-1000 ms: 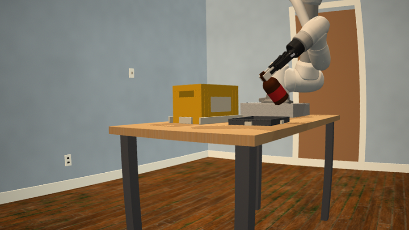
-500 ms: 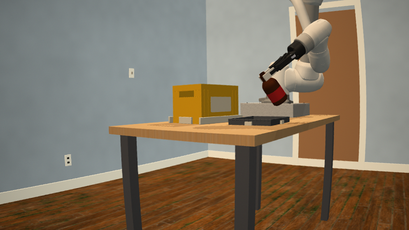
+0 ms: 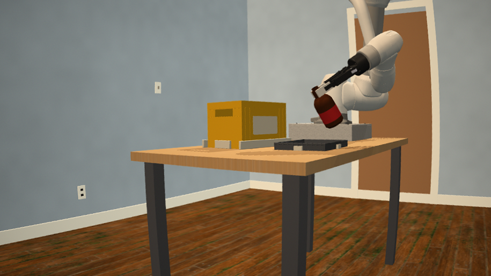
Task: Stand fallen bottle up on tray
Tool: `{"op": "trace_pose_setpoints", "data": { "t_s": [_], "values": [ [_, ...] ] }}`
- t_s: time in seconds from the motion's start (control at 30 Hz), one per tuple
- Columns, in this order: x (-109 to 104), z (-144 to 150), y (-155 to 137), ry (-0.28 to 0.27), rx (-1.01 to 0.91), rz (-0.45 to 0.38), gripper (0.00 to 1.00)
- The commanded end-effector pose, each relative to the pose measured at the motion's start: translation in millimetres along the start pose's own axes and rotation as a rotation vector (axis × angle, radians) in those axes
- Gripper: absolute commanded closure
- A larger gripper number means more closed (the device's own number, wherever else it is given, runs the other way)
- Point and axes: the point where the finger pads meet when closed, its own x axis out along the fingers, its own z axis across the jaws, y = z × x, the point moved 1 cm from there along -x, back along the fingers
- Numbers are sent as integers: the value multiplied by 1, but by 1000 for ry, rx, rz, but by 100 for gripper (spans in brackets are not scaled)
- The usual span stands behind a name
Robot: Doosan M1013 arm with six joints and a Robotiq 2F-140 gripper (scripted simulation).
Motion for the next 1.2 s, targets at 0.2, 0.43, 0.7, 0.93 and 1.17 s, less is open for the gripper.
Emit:
{"op": "trace_pose_setpoints", "data": {
  "t_s": [0.2,0.43,0.7,0.93,1.17],
  "values": [
    [-2,1,-4,4,-3,41,90],
    [-2,0,-4,5,-3,45,90],
    [-2,0,-4,5,-3,45,90],
    [-2,0,-4,5,-3,45,90],
    [-2,0,-4,5,-3,45,90]
  ]
}}
